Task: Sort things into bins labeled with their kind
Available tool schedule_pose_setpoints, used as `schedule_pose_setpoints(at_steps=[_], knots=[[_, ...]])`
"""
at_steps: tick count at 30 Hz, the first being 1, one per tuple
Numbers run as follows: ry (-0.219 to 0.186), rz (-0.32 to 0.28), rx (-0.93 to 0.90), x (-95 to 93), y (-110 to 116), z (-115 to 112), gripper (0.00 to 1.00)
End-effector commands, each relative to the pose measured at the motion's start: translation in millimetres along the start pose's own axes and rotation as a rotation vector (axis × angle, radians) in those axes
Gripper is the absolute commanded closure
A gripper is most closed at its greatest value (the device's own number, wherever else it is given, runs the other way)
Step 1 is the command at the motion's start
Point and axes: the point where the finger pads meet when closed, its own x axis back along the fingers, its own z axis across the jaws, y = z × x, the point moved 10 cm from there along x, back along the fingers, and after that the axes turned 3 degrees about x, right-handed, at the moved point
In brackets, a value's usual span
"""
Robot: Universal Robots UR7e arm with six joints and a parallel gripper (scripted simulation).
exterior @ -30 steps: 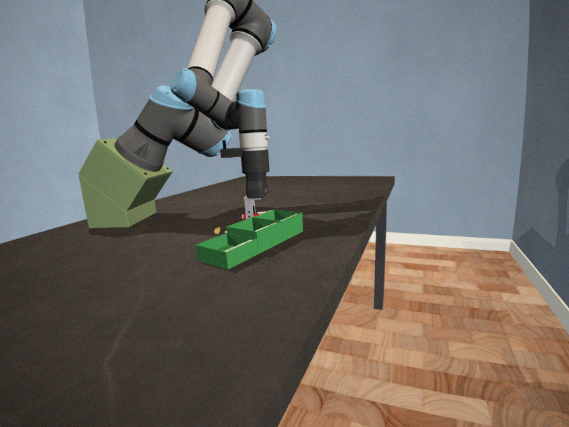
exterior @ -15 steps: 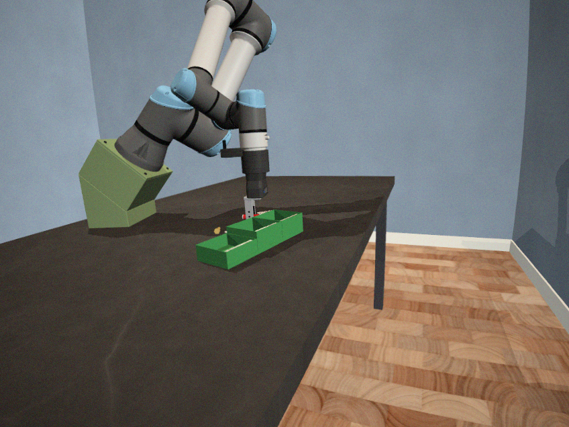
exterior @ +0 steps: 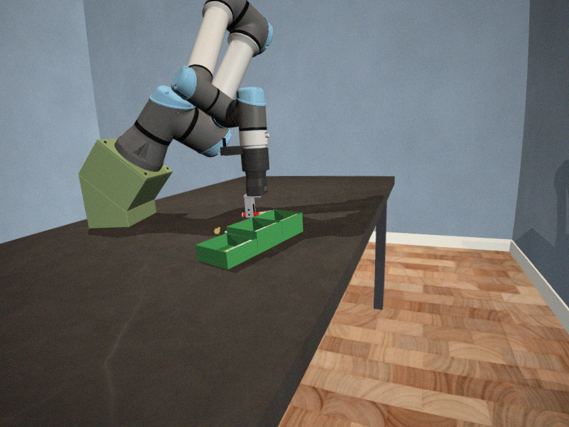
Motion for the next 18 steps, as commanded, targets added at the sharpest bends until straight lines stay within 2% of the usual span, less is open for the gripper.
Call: schedule_pose_setpoints(at_steps=[1,14,18], knots=[[0.003,-0.001,0.001,11.0,0,-1,0.69],[0.003,-0.001,0.001,54.3,0,-1,0.69],[0.003,-0.001,0.001,54.3,0,-1,0.69]])
